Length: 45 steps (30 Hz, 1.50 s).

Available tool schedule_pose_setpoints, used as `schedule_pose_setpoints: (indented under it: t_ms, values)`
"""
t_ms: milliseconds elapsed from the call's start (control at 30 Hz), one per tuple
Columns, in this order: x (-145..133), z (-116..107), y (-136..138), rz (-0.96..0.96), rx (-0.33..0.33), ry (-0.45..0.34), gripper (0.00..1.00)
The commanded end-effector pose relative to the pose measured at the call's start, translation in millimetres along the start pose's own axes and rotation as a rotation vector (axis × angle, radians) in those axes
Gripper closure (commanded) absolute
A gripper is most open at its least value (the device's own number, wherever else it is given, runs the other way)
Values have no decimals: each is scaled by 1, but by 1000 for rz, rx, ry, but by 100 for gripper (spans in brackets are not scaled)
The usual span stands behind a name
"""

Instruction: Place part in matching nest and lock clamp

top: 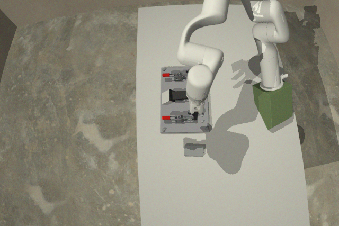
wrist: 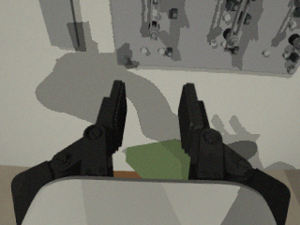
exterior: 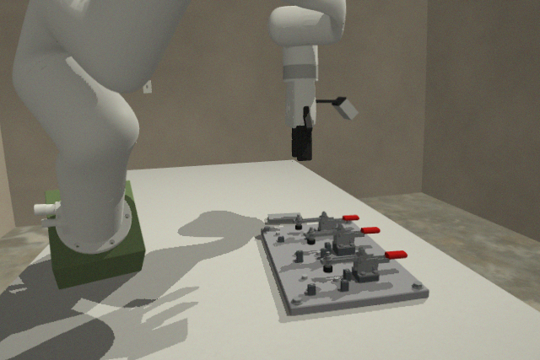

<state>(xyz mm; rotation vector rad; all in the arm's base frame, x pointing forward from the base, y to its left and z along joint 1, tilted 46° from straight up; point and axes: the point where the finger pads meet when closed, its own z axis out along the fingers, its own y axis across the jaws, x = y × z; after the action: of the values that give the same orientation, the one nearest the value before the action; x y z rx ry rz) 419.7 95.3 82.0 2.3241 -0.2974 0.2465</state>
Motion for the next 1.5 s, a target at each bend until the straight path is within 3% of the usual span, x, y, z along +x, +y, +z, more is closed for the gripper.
schedule_pose_setpoints:
  t_ms: [0, 267, 533, 1033, 1467]
  values:
    - [37, -1, -1, 1, 2, 1, 53]
    - [90, -1, 0, 1, 2, 1, 53]
    - [112, -2, 0, 1, 2, 1, 53]
    - [116, 2, 0, 1, 2, 1, 53]
    - [116, 36, 0, 1, 2, 1, 53]
